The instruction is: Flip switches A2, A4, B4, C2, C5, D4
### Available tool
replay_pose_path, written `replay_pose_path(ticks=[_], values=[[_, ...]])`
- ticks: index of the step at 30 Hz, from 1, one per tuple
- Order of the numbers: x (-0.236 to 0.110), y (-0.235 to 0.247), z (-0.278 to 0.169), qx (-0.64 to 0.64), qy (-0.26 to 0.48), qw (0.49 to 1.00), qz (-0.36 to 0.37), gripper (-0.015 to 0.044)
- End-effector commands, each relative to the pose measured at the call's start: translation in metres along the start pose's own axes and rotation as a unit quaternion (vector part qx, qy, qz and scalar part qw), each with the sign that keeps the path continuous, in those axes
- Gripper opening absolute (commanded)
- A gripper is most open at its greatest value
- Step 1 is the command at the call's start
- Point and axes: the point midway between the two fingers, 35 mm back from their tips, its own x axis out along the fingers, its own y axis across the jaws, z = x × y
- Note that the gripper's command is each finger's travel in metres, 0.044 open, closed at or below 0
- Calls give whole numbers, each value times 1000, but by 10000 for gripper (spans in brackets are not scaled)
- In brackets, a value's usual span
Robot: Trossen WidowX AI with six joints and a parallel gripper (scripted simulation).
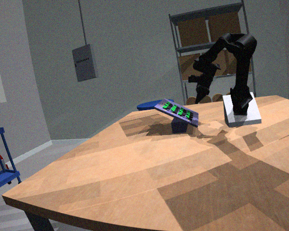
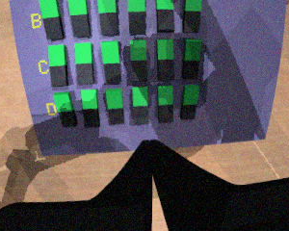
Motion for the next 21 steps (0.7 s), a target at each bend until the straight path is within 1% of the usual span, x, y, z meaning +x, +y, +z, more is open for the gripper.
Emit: replay_pose_path(ticks=[1, 4, 21], values=[[12, 0, -3, -1, -3, 1000, -2, 0], [32, 2, -4, -1, -12, 1000, 0, 0], [53, 2, -4, -1, -12, 1000, 1, 0]])
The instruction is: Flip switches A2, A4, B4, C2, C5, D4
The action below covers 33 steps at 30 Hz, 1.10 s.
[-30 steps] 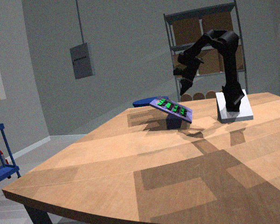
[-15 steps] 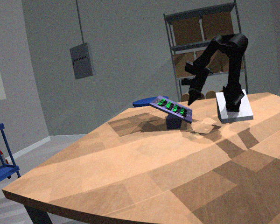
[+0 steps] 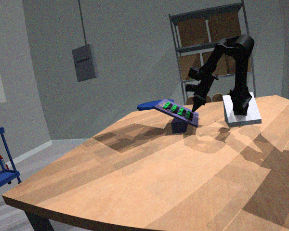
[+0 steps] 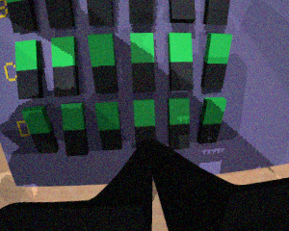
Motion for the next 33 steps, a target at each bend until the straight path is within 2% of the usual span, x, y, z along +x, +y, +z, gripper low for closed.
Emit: replay_pose_path(ticks=[1, 33], values=[[6, 1, -2, 3, 1, 1000, 3, 0], [11, 1, -2, 3, 1, 1000, 4, 0]])
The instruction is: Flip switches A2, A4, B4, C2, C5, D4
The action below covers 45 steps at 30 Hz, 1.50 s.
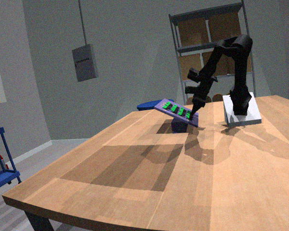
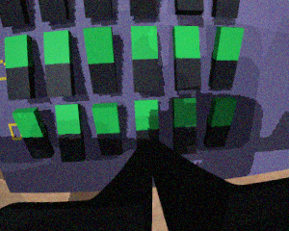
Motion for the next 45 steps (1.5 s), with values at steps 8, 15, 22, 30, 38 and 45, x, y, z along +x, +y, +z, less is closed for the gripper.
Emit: replay_pose_path(ticks=[8, 15, 22, 30, 38, 45], values=[[2, 1, 0, 1, -1, 1000, 2, 0], [3, 1, 0, 1, -1, 1000, 2, 0], [4, 1, 0, 1, -1, 1000, 2, 0], [5, 1, 0, 1, -1, 1000, 2, 0], [-53, -2, 2, 2, 13, 1000, -2, 0], [-61, 0, 10, 0, 14, 1000, 0, 0]])
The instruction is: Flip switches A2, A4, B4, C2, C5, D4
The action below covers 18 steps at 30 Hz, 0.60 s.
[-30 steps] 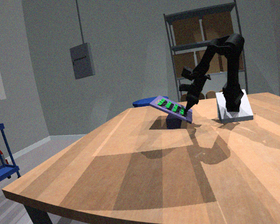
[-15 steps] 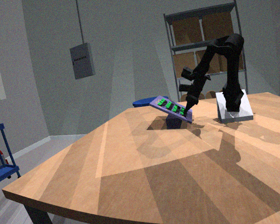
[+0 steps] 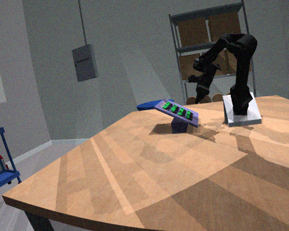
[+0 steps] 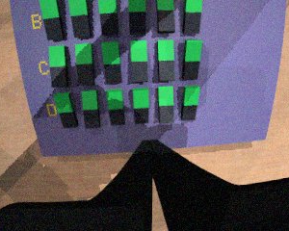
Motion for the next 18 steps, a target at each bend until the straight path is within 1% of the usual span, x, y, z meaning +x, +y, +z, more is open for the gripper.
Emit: replay_pose_path(ticks=[1, 4, 6, 18], values=[[-4, 2, 14, -3, 4, 1000, -1, 0], [-7, 8, 50, -3, 3, 1000, -1, 0], [-8, 12, 65, -2, 3, 1000, 1, 0], [-8, 13, 66, -2, 3, 1000, 1, 0]])
